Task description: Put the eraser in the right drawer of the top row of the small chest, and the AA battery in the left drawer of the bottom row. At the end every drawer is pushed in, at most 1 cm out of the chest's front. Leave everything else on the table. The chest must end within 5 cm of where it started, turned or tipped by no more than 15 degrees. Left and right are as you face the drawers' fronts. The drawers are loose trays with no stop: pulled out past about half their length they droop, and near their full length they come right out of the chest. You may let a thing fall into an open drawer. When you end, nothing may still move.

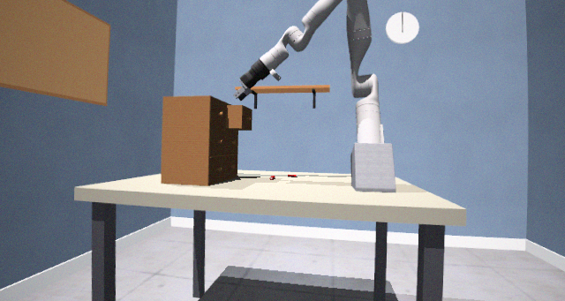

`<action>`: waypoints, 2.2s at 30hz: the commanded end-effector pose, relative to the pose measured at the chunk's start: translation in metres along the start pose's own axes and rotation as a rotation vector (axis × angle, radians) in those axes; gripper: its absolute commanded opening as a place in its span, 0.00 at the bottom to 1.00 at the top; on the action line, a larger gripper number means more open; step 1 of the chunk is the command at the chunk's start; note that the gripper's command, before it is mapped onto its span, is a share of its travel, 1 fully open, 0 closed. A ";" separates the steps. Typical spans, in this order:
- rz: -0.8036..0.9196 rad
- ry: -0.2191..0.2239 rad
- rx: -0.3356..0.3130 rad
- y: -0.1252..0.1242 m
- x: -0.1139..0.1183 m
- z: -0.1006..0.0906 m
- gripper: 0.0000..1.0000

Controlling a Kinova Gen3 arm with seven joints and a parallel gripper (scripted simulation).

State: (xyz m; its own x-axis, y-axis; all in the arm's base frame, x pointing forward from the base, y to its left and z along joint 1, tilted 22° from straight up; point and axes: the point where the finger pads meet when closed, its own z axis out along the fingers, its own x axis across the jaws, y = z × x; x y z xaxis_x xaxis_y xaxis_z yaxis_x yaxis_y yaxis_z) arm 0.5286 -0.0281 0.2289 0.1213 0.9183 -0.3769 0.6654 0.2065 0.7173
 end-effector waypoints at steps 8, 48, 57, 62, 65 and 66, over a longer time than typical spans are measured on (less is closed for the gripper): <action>0.003 0.003 -0.002 0.002 0.002 0.000 1.00; 0.000 0.004 0.003 -0.069 0.003 -0.094 1.00; -0.001 0.004 0.004 -0.081 0.002 -0.109 1.00; -0.001 0.005 0.002 -0.084 0.003 -0.115 1.00; -0.001 0.005 0.001 -0.084 0.003 -0.116 1.00; -0.001 0.005 0.000 -0.084 0.003 -0.116 1.00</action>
State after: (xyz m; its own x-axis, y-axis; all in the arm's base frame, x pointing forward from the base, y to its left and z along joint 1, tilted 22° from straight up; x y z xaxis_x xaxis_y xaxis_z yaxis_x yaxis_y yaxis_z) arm 0.3900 -0.0070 0.2358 0.1186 0.9156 -0.3841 0.6642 0.2144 0.7161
